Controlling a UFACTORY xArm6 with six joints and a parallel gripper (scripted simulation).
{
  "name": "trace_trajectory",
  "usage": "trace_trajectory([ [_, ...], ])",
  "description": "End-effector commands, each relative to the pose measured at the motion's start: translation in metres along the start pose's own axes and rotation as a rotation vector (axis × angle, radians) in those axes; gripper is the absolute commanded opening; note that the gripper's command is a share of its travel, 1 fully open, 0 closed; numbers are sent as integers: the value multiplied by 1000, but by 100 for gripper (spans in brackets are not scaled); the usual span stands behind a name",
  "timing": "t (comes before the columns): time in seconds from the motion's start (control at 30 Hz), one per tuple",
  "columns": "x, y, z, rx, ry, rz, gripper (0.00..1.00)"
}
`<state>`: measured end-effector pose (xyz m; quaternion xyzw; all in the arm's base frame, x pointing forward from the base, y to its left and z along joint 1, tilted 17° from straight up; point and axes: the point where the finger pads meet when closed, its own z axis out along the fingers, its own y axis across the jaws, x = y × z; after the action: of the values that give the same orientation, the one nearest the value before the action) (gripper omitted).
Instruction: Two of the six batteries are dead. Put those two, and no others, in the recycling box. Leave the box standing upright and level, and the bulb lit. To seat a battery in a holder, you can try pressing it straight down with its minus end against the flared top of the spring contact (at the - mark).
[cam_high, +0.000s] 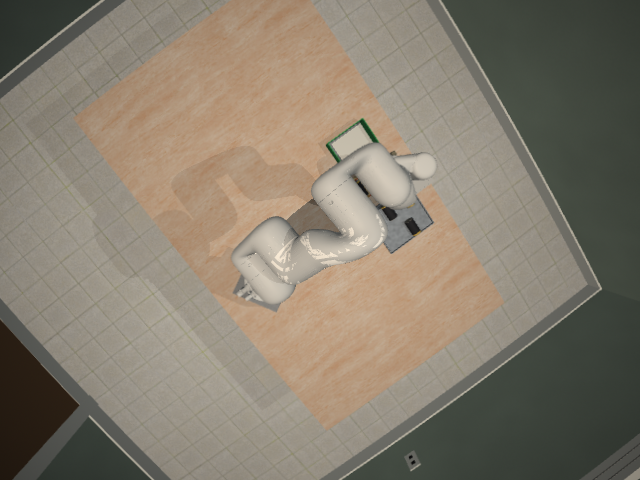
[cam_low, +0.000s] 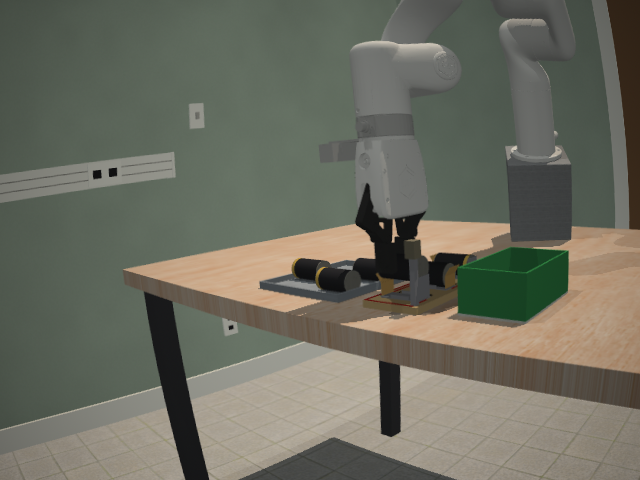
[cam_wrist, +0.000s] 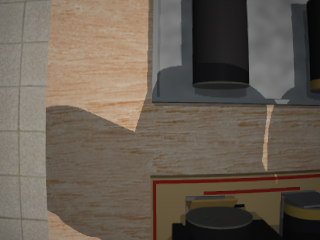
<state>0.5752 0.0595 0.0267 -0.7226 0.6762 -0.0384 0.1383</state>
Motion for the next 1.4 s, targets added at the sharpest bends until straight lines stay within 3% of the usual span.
trace_trajectory([
  [0.0,0,-2,7,4,0,0,28],
  [0.4,0,-2,20,4,0,0,28],
  [0.93,0,-2,21,4,0,0,28],
  [0.97,0,-2,21,4,0,0,51],
  [1.37,0,-2,21,4,0,0,51],
])
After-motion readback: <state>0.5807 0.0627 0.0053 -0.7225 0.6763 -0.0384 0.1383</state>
